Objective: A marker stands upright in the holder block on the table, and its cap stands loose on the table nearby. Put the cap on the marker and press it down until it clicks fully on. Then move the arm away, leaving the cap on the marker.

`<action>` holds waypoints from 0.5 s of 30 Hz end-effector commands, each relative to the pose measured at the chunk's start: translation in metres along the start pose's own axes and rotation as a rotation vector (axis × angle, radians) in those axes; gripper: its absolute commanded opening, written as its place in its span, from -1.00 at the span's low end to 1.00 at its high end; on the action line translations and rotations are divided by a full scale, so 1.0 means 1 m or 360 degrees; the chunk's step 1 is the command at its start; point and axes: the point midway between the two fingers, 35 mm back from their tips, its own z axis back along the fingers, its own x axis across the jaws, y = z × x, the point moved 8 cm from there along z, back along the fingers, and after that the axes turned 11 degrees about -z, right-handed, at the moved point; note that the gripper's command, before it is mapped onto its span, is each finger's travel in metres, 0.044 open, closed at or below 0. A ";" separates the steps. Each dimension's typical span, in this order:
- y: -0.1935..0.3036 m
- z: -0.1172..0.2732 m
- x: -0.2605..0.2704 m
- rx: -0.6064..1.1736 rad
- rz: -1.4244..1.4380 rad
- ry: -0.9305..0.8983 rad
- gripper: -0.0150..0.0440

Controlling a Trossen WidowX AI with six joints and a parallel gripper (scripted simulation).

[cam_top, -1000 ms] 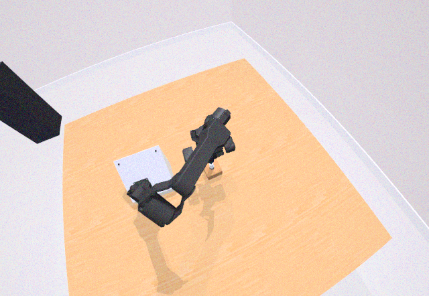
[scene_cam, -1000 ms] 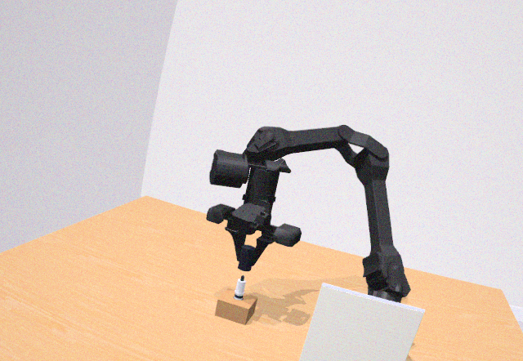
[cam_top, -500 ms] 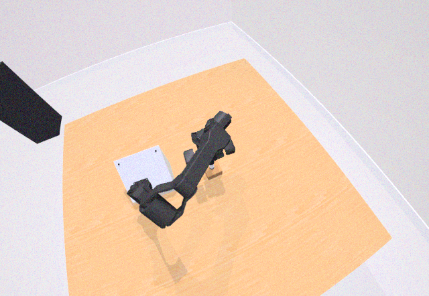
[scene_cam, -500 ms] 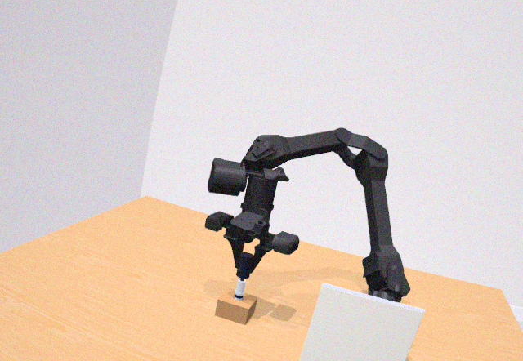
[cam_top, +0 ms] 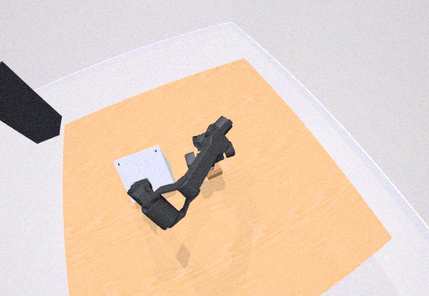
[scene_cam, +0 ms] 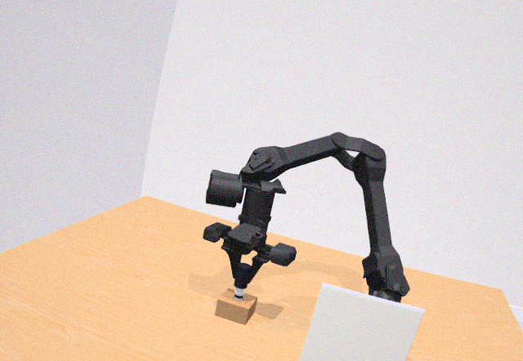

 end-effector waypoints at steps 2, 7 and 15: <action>0.000 -0.007 0.000 0.0005 0.0009 0.0004 -0.49; 0.001 -0.014 0.001 0.0007 0.0009 0.0004 -0.49; 0.001 -0.014 0.001 0.0003 0.0001 -0.0002 -0.31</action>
